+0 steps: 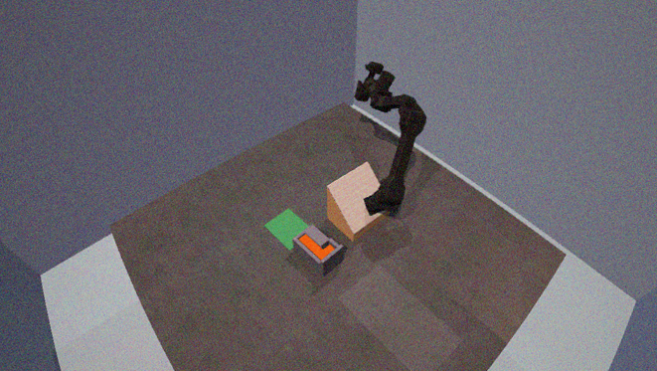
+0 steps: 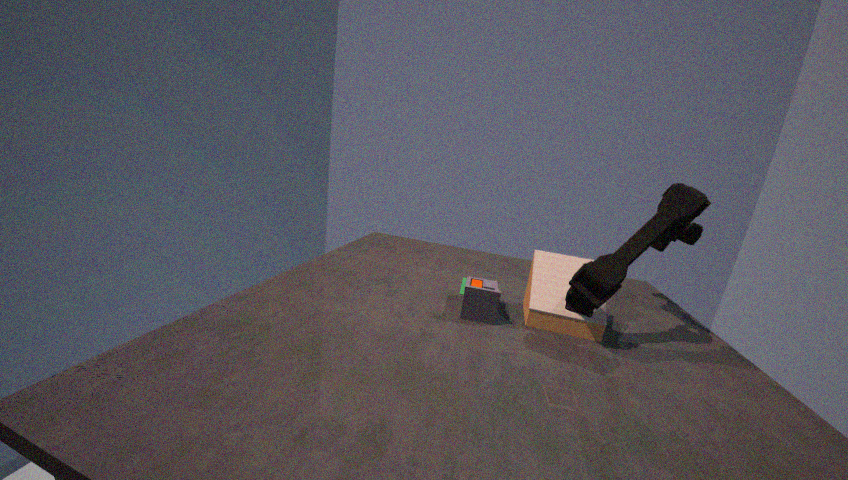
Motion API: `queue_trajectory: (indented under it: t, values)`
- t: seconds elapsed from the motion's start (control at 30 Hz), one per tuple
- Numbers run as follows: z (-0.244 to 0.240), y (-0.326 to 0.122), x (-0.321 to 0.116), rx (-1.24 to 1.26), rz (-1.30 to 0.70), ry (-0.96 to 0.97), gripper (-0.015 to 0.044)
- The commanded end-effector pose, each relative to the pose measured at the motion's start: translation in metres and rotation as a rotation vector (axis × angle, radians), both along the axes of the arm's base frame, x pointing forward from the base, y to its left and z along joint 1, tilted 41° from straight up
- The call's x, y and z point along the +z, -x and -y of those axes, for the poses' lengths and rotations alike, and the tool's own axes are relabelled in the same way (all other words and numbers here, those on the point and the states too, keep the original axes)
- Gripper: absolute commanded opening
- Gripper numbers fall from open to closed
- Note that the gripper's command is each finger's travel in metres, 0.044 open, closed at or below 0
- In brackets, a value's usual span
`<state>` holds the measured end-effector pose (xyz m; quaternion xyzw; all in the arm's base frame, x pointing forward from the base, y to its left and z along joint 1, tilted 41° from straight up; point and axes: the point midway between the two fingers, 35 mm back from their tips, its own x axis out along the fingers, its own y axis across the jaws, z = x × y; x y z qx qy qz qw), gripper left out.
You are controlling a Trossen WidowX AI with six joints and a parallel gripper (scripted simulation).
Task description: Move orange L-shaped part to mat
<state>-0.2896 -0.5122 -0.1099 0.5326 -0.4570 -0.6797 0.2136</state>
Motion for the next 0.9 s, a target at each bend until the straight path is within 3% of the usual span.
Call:
queue_trajectory:
  t: [0.0, 0.07, 0.27, 0.57, 0.87]
  values:
    - [0.001, -0.002, 0.0, 0.006, -0.001, -0.002, 0.0374]
    - [0.008, -0.02, 0.002, 0.06, -0.012, -0.029, 0.0321]
    - [0.03, -0.128, 0.009, 0.38, -0.049, -0.172, 0.018]
    - [0.015, -0.306, 0.034, 0.948, -0.198, -0.35, 0.018]
    - [-0.069, -0.461, 0.067, 1.583, -0.382, -0.445, 0.018]
